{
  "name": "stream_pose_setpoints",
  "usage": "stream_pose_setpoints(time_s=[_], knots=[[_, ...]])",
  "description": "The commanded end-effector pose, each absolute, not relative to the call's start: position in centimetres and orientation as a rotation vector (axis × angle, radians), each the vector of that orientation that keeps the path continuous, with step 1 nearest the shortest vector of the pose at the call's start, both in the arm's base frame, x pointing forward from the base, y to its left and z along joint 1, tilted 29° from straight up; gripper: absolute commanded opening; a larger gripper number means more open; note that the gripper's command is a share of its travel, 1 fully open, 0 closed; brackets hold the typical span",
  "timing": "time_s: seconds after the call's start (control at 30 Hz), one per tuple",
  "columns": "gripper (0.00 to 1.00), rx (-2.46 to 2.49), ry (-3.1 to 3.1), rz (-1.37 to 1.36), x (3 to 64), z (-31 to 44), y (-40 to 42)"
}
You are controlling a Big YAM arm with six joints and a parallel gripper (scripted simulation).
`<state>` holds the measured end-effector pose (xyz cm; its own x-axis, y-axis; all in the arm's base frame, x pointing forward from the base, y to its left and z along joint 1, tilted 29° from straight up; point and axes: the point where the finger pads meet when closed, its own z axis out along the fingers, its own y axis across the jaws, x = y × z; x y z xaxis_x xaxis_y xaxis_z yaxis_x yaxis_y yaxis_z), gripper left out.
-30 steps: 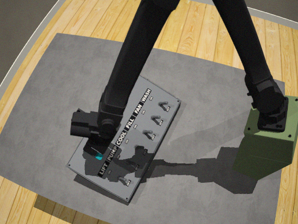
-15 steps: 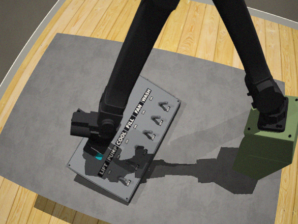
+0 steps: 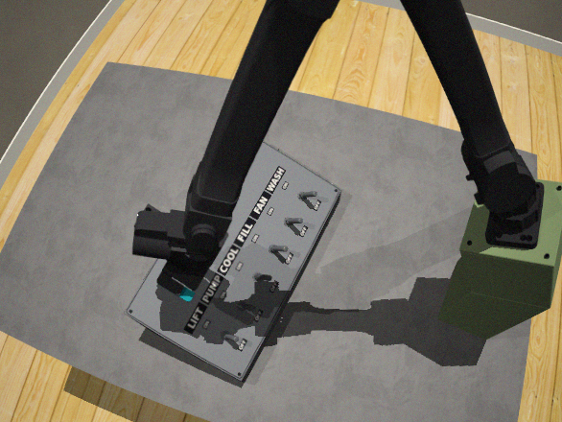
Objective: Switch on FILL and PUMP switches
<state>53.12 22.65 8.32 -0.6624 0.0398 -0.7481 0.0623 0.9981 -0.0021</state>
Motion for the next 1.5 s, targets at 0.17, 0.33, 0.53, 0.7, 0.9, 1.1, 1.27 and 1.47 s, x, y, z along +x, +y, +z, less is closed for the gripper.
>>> stream_pose_setpoints(time_s=[0.17,0.33,0.53,0.7,0.9,1.1,1.27,1.47], knots=[[1.0,0.066,2.246,0.004,53.6,10.5,23.6],[1.0,0.066,2.246,0.004,53.6,10.5,23.6],[1.0,0.066,2.247,0.003,53.6,10.5,23.5],[1.0,0.076,2.246,-0.004,53.6,10.6,22.6],[1.0,0.08,2.245,-0.008,53.7,10.6,21.1],[1.0,0.079,2.245,-0.01,53.5,10.5,19.1],[1.0,0.079,2.244,-0.011,53.4,10.5,17.9],[1.0,0.078,2.244,-0.013,53.3,10.5,16.1]])
